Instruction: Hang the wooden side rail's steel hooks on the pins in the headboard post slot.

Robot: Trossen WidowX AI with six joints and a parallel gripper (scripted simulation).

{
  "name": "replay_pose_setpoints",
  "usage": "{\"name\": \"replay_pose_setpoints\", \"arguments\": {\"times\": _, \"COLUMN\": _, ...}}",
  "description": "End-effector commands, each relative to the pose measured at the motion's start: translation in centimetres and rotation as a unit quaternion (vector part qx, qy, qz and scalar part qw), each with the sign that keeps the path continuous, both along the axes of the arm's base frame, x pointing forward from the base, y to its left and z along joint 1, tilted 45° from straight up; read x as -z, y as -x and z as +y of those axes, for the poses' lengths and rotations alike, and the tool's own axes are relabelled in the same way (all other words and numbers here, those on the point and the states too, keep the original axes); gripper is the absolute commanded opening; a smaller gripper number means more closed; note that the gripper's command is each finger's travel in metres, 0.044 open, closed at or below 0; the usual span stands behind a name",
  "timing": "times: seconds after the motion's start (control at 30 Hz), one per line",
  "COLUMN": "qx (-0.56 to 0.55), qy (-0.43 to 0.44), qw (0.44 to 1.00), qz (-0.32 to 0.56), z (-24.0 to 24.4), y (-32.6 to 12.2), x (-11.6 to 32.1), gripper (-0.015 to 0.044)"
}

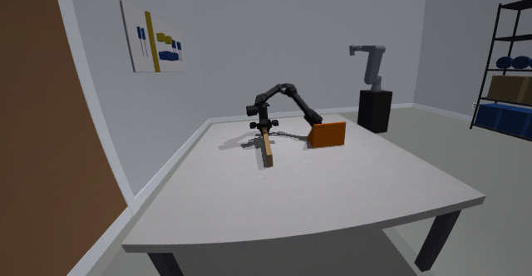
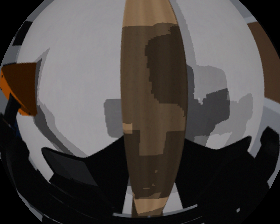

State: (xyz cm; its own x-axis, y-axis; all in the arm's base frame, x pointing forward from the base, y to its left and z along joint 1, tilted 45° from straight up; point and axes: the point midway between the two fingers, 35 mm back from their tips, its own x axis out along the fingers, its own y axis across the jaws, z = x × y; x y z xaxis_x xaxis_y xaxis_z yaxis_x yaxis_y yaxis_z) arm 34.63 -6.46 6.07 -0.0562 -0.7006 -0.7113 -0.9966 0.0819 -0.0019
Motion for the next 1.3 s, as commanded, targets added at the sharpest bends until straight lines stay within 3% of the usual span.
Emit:
{"name": "replay_pose_setpoints", "arguments": {"times": 0.0, "qx": -0.007, "qy": -0.001, "qw": 1.000, "qz": -0.006, "z": 0.36, "y": -0.33, "x": -0.45, "gripper": 0.0000}}
{"name": "replay_pose_setpoints", "arguments": {"times": 1.27, "qx": -0.007, "qy": -0.001, "qw": 1.000, "qz": -0.006, "z": 0.00, "y": -0.14, "x": -0.67, "gripper": 0.0000}}
